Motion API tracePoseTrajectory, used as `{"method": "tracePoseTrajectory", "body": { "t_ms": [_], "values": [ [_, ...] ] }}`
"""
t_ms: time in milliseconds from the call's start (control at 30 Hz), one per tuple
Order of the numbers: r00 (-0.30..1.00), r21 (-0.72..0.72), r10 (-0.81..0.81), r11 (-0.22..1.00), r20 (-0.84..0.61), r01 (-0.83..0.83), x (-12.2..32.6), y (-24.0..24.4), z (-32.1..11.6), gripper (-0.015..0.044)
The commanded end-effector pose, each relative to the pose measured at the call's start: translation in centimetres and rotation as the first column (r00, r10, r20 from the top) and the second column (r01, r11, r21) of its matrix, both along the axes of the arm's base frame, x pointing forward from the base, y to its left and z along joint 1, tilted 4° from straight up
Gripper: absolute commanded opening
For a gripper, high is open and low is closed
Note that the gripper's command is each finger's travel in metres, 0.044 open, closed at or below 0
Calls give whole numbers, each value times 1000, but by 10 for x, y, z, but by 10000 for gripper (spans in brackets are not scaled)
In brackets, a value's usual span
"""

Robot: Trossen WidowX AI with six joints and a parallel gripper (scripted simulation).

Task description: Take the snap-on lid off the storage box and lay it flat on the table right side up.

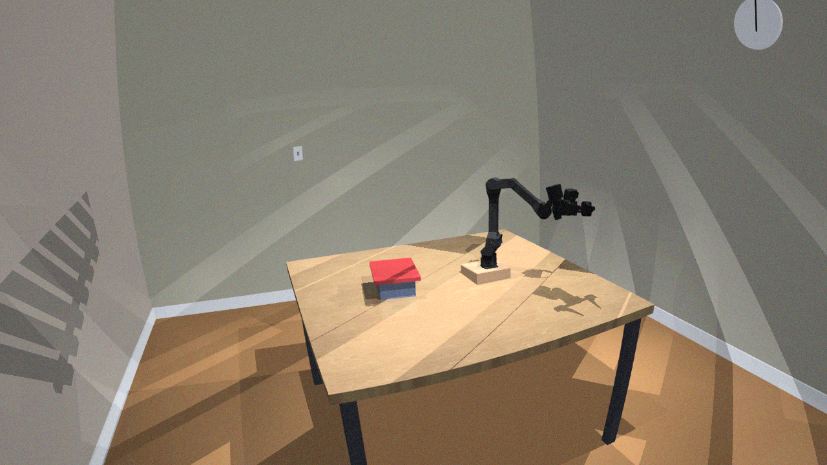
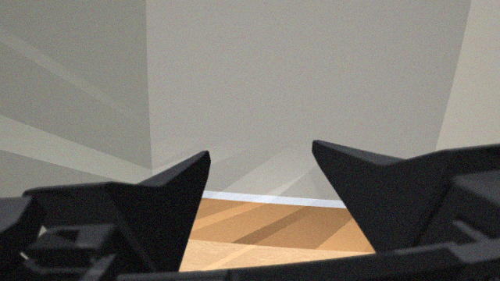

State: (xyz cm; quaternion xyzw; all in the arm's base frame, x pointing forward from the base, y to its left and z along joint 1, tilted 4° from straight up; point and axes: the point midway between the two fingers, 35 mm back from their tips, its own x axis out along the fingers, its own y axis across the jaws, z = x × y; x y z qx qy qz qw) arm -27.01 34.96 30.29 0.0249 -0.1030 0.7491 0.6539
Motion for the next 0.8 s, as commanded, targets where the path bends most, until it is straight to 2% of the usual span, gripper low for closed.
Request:
{"method": "tracePoseTrajectory", "body": {
  "t_ms": [0, 67, 167, 200, 300, 367, 500, 633, 700, 767],
  "values": [
    [1000, -2, 5, 1000, -4, -5, 0, -1, 0, 374],
    [998, -23, 42, 999, -38, -43, 1, -3, -2, 321],
    [994, -69, -44, 997, -103, 37, 47, 23, -5, 242],
    [989, -85, -77, 994, -125, 66, 63, 31, -7, 235],
    [965, -133, -178, 979, -192, 154, 115, 50, -11, 235],
    [957, -143, -201, 974, -207, 174, 127, 53, -12, 235],
    [895, -206, -335, 937, -295, 283, 197, 64, -19, 235],
    [794, -271, -469, 881, -386, 388, 269, 62, -28, 235],
    [774, -282, -490, 870, -401, 405, 281, 60, -29, 235],
    [712, -312, -546, 837, -442, 449, 313, 54, -33, 235]
  ]
}}
